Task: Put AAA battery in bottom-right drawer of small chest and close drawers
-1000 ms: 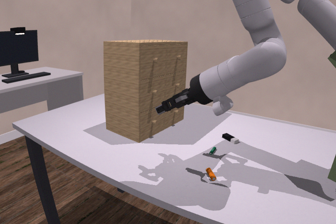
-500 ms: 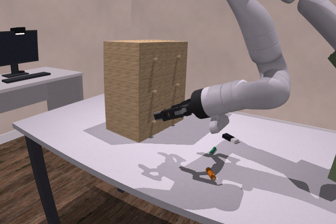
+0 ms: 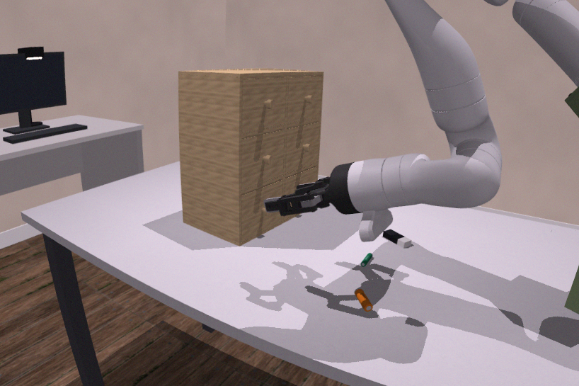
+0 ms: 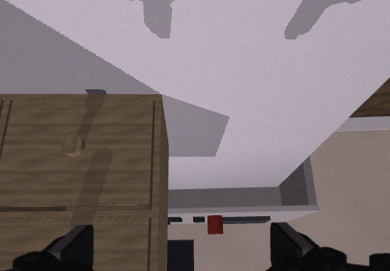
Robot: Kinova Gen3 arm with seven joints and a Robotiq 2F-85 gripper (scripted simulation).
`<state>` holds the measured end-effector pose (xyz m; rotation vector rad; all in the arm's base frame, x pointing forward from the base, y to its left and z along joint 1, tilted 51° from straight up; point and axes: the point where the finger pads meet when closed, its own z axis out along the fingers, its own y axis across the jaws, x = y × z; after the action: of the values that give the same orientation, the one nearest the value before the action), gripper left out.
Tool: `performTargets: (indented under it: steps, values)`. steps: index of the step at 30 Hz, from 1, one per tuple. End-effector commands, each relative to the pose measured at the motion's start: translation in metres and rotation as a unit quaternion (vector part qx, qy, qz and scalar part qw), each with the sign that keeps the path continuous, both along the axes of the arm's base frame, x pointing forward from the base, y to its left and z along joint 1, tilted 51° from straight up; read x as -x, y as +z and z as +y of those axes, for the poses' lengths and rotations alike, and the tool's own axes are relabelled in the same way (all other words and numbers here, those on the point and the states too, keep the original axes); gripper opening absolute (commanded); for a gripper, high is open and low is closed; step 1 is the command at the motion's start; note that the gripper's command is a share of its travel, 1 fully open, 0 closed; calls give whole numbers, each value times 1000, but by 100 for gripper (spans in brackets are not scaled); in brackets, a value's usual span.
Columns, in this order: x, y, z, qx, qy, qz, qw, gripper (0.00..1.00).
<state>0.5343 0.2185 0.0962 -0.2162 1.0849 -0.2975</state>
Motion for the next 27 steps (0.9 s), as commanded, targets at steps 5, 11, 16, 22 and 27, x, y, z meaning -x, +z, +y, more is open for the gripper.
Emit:
performTargets:
  steps: [5, 11, 16, 22, 27]
  values:
    - [0, -1, -1, 1, 0, -1, 1000, 100]
    - [0, -1, -1, 1, 0, -1, 1000, 33]
    - [0, -1, -1, 1, 0, -1, 1000, 33]
    - [0, -1, -1, 1, 0, -1, 1000, 33]
    - [0, -1, -1, 1, 0, -1, 1000, 33]
